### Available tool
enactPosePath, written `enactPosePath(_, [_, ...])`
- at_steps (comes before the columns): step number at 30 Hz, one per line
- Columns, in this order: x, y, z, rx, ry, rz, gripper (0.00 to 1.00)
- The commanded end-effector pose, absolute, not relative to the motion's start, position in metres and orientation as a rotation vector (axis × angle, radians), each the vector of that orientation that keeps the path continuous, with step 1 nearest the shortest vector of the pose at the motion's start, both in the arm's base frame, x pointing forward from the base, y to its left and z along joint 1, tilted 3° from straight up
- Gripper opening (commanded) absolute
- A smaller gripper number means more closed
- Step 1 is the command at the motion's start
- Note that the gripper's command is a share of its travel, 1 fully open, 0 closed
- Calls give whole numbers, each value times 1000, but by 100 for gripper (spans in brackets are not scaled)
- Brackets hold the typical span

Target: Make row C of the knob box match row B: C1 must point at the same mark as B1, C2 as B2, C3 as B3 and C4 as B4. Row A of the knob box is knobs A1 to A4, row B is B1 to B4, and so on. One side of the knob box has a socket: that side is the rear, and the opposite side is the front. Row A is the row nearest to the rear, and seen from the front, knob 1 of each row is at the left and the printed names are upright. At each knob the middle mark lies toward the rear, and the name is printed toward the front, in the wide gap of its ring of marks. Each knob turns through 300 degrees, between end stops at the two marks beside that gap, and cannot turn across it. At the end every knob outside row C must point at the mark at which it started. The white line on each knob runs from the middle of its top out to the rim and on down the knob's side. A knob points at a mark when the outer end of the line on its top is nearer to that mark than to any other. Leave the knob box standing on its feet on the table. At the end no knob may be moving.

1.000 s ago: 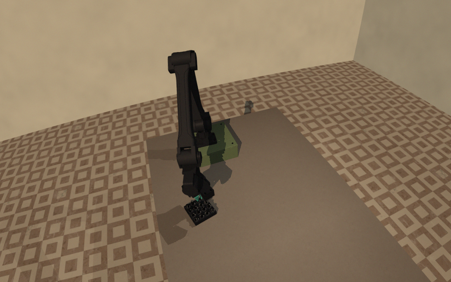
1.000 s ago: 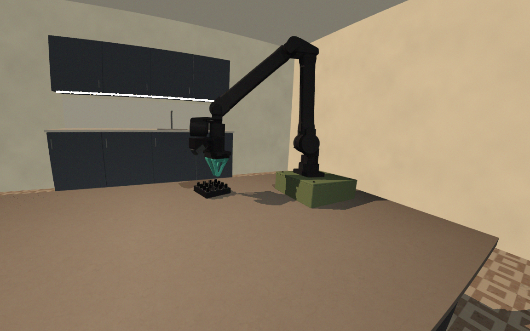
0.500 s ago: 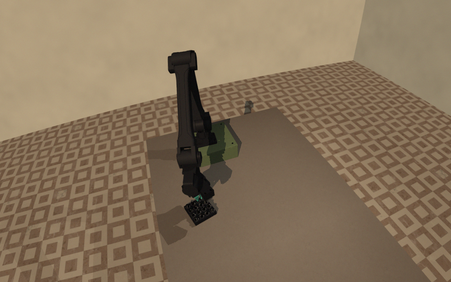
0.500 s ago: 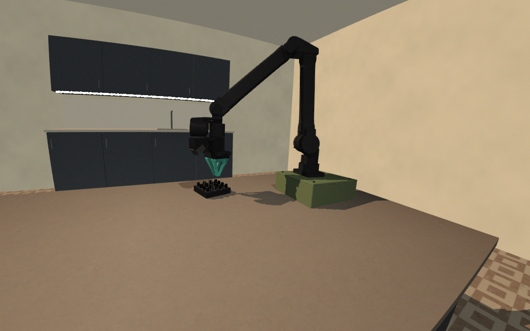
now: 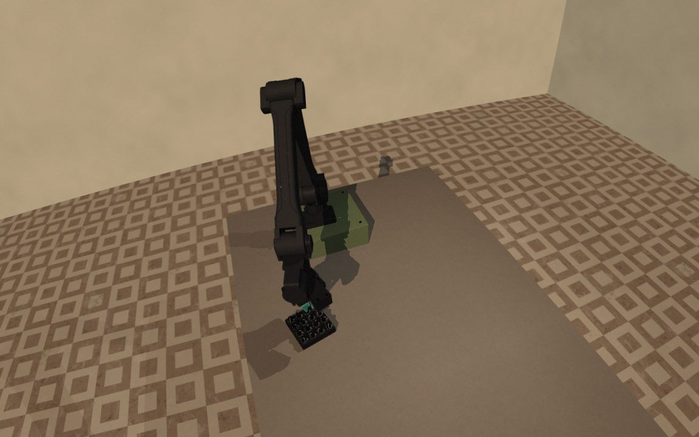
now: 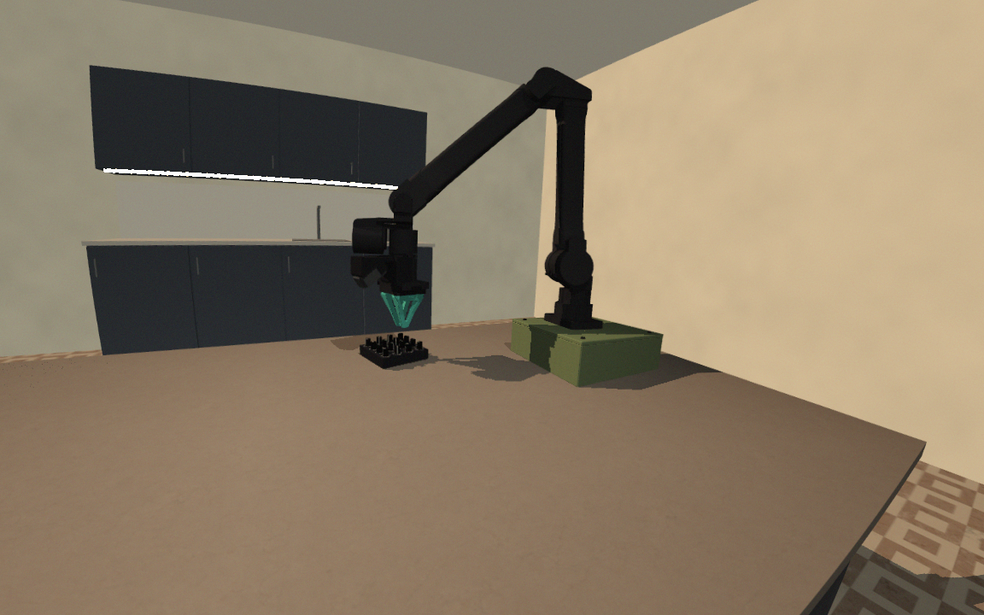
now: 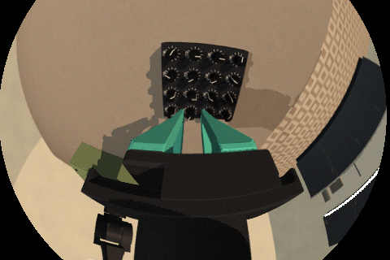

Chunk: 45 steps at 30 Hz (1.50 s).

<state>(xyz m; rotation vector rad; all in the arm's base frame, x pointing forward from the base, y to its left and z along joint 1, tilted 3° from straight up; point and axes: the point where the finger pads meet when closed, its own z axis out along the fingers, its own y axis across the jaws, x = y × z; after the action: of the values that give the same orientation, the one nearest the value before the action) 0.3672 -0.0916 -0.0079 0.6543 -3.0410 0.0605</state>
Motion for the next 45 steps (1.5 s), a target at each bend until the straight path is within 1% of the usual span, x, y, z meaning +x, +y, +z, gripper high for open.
enactPosePath(1, [383, -89, 3, 609, -3072, 72, 19])
enactPosePath(5, [392, -91, 16, 385, -3142, 93, 19])
enactPosePath(9, [388, -91, 11, 188, -3145, 85, 19])
enactPosePath(11, [388, -91, 11, 188, -3145, 85, 19])
enactPosePath(12, [387, -90, 13, 79, -3153, 85, 19])
enactPosePath(23, [392, -91, 22, -387, -3154, 85, 19])
enactPosePath(26, [390, -91, 20, -516, -3129, 82, 19])
enactPosePath(28, [390, -91, 20, -516, -3129, 82, 19])
enactPosePath(29, [384, -90, 16, -626, -3094, 80, 19])
enactPosePath(43, [394, -92, 27, -1207, -2950, 69, 19])
enactPosePath(45, [394, -92, 27, -1207, -2950, 69, 19])
